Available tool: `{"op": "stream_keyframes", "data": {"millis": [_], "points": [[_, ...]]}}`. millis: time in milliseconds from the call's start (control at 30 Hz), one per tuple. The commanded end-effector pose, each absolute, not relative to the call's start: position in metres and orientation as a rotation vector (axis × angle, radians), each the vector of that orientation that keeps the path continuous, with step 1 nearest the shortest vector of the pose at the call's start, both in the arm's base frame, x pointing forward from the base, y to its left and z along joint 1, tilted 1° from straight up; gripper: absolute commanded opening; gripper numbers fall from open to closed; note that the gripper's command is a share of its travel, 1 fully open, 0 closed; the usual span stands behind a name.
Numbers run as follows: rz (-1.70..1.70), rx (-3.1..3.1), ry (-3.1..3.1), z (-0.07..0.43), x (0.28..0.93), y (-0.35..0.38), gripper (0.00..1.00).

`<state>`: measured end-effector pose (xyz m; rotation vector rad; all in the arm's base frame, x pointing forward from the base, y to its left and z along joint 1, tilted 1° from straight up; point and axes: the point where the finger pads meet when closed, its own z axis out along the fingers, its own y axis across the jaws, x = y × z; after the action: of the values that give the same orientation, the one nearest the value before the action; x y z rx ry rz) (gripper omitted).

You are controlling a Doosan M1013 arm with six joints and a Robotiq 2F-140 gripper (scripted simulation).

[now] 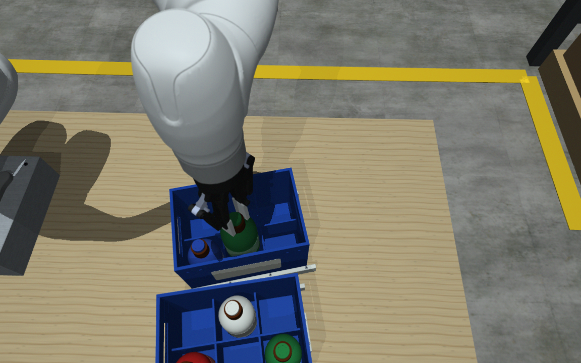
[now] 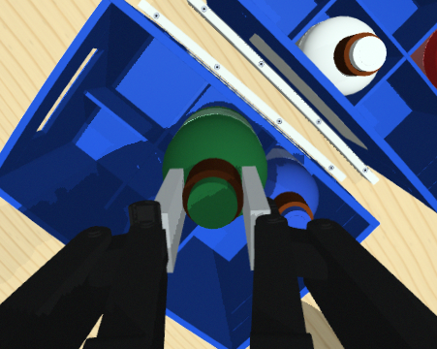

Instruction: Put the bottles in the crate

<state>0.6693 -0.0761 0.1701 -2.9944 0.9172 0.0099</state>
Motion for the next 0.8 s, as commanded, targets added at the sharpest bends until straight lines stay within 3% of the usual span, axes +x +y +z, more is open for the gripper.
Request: {"op": "stream_keyframes", "data": {"millis": [0,767], "points": [[0.010,-2.994,0.917,0.168,0.669,-0.076,0.00],[0.010,-2.994,0.917,0.147,0.669,-0.076,0.00]]}}
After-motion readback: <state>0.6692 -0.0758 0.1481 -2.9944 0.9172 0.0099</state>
